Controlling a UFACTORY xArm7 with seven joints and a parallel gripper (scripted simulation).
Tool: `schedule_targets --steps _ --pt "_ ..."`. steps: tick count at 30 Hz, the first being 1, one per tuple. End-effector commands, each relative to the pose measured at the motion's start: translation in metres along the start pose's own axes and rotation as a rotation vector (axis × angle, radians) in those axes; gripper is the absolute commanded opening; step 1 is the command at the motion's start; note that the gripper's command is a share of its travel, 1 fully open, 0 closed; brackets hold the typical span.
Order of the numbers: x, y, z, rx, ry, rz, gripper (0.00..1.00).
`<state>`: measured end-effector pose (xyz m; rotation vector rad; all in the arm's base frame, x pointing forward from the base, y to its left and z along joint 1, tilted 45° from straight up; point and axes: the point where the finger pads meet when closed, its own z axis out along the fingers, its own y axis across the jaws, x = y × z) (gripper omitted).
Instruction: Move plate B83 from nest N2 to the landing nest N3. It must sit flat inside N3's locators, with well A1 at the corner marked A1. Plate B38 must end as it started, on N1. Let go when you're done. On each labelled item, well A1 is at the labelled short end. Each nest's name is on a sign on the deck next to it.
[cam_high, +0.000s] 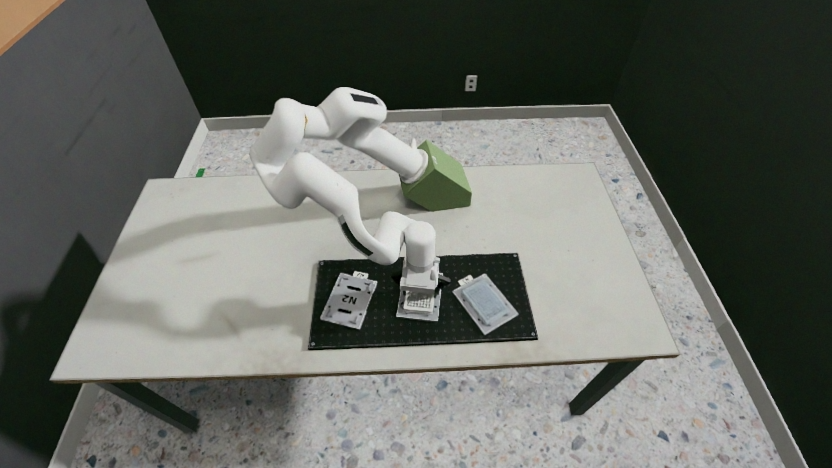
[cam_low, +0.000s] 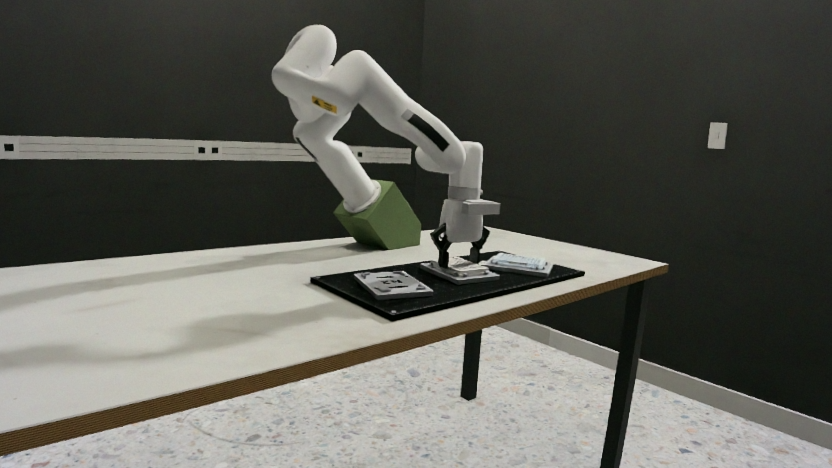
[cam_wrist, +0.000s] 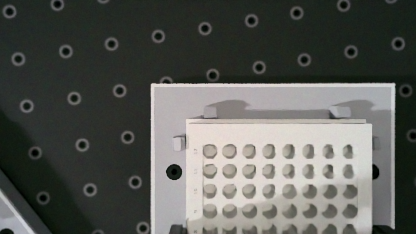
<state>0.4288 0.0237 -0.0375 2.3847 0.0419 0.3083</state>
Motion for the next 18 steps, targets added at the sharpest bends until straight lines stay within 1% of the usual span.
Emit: schedule_targets --steps 1,18 --pt "0.002 -0.002 -0.002 0.005 0.005 -0.001 1.0" --pt "0.002 -0.002 -0.026 0.005 0.005 -0.001 1.0"
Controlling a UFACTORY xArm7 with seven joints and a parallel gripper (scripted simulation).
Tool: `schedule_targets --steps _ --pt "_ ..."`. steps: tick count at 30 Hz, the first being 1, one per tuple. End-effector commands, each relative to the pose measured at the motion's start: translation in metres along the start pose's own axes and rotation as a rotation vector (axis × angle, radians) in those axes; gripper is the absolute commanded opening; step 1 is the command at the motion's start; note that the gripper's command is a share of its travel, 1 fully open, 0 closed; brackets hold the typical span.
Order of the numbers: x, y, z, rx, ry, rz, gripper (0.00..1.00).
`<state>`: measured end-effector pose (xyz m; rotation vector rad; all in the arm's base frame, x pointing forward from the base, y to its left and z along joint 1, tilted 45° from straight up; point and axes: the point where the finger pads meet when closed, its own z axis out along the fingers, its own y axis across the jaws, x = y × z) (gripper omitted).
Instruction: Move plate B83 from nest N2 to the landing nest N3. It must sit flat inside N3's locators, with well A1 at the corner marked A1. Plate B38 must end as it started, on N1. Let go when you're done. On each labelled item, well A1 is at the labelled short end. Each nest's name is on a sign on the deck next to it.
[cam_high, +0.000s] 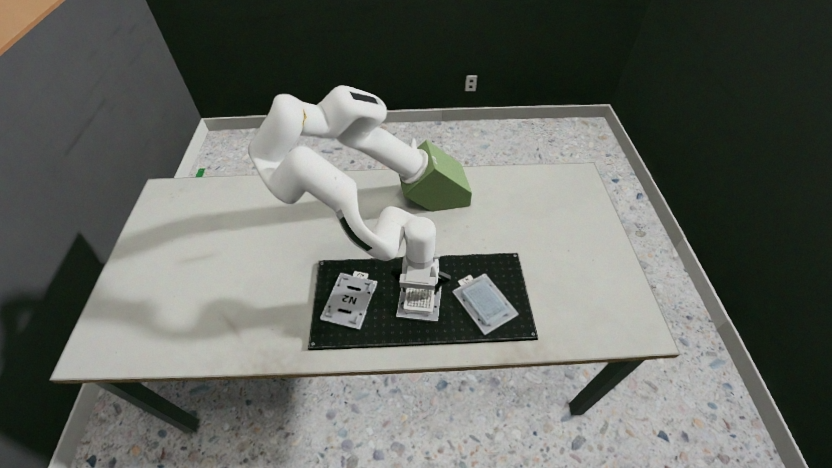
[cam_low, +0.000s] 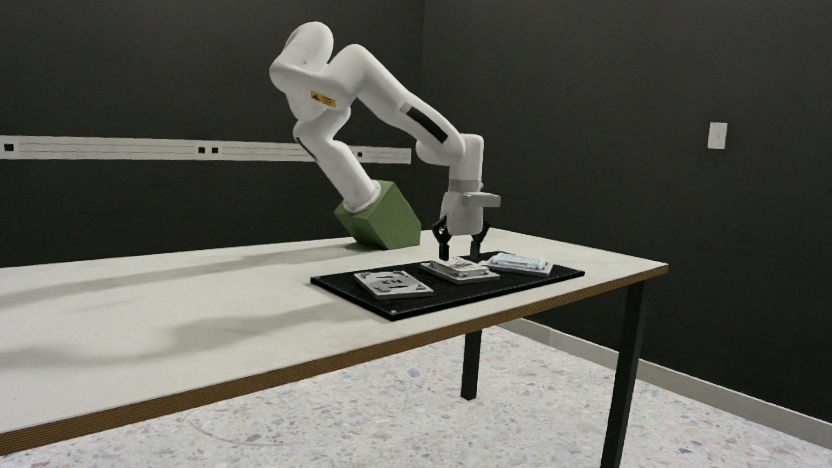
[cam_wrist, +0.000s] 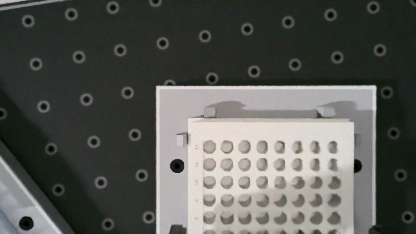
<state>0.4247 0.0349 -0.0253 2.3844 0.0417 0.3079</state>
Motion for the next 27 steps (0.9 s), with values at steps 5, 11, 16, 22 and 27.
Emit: schedule_targets --steps 5,11,16,22,27 --pt "0.002 -0.002 -0.017 0.005 0.006 -0.001 1.0" --pt "0.002 -0.002 -0.025 0.005 0.006 -0.001 1.0" --pt "0.002 -0.002 -0.032 0.005 0.006 -0.001 1.0" --pt "0.002 -0.002 -0.042 0.005 0.006 -0.001 1.0" --pt "0.002 -0.002 -0.05 0.005 0.006 -0.001 1.0"
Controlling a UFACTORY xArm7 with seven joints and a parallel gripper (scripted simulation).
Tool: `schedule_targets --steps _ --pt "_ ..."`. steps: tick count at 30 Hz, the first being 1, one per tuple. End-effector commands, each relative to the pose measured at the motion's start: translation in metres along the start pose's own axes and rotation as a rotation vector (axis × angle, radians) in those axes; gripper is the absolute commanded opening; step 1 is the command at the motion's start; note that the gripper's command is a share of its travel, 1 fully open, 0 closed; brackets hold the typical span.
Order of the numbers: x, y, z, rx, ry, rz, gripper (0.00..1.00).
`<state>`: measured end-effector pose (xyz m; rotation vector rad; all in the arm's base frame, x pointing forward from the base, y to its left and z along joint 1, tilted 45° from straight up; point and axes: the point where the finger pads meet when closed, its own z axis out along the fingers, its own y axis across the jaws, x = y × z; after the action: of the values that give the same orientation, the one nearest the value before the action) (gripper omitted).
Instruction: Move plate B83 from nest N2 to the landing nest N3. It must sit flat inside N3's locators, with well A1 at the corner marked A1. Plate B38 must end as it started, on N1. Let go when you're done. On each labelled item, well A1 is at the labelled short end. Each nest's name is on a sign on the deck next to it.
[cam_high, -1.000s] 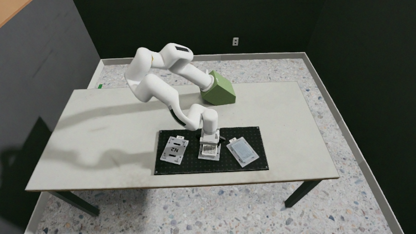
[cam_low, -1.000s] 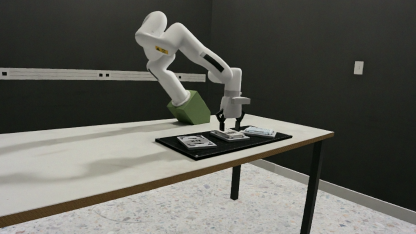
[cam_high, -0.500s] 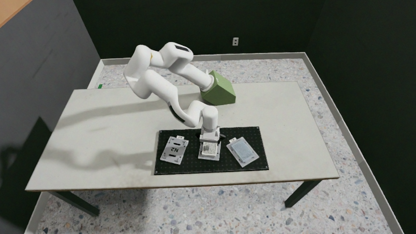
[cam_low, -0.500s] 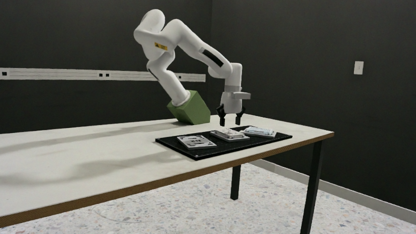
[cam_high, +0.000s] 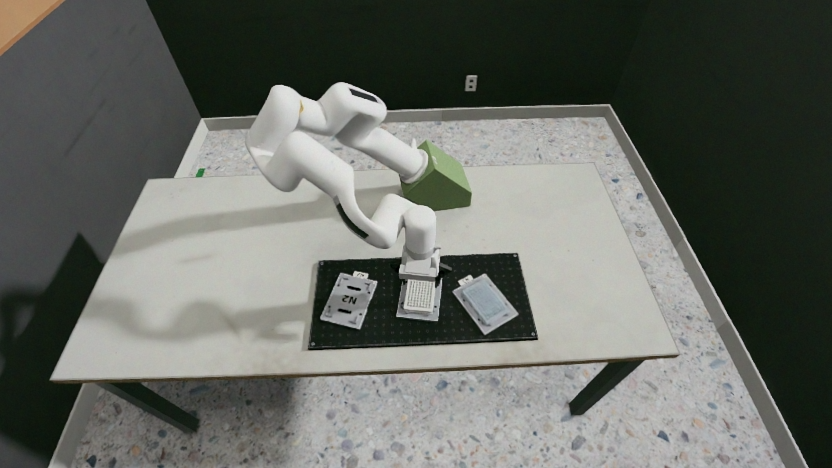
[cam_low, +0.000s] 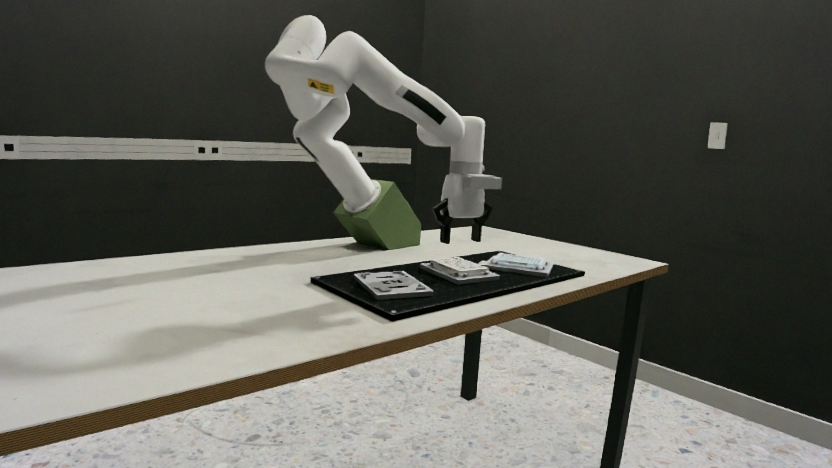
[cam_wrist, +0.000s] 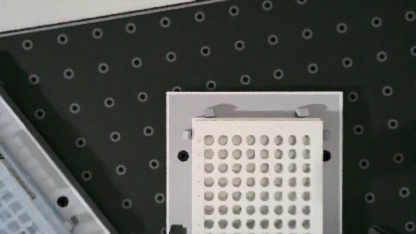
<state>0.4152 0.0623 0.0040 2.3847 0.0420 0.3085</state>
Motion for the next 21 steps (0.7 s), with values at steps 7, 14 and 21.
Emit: schedule_targets --steps 7,14,21 --pt "0.001 -0.002 -0.018 0.005 0.005 -0.001 1.0" --pt "0.001 -0.002 -0.029 0.005 0.005 0.0 1.0" --pt "0.001 -0.002 -0.038 0.005 0.005 0.0 1.0"
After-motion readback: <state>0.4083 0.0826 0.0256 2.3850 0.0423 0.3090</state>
